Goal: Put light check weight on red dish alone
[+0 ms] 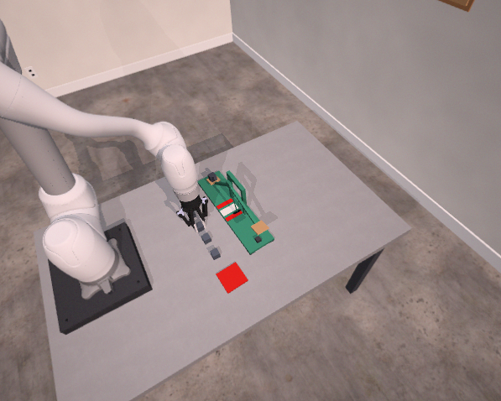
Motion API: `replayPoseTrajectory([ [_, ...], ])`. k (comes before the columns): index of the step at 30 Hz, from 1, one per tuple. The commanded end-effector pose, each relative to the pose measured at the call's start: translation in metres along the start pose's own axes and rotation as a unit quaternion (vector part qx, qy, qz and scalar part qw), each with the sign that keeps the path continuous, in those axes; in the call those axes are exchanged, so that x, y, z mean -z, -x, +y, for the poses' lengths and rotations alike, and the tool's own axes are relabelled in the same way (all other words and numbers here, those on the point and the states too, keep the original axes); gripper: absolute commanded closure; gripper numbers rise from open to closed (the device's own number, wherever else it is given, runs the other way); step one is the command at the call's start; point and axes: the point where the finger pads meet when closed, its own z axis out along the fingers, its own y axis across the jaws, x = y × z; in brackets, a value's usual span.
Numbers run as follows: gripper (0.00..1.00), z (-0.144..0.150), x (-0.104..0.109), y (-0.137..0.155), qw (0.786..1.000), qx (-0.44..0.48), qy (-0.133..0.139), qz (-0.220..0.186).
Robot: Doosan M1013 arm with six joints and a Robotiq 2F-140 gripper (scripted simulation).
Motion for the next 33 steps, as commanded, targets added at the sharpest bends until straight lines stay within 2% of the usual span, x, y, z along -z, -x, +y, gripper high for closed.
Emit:
replayPoseTrajectory([
  [1, 0.76, 0.0, 0.0, 0.0, 1.0, 0.0, 0.0, 0.0],
  [7, 0.76, 0.0, 0.01, 0.0, 1.0, 0.0, 0.0, 0.0],
  [16, 0.76, 0.0, 0.054, 0.0, 1.0, 0.0, 0.0, 0.0],
  [18, 0.76, 0.0, 0.054, 0.0, 1.0, 0.0, 0.0, 0.0],
  [22, 0.76, 0.0, 0.067, 0.0, 1.0, 0.0, 0.0, 0.0],
  [33, 0.76, 0.0, 0.07, 0.0, 1.0, 0.0, 0.0, 0.0],
])
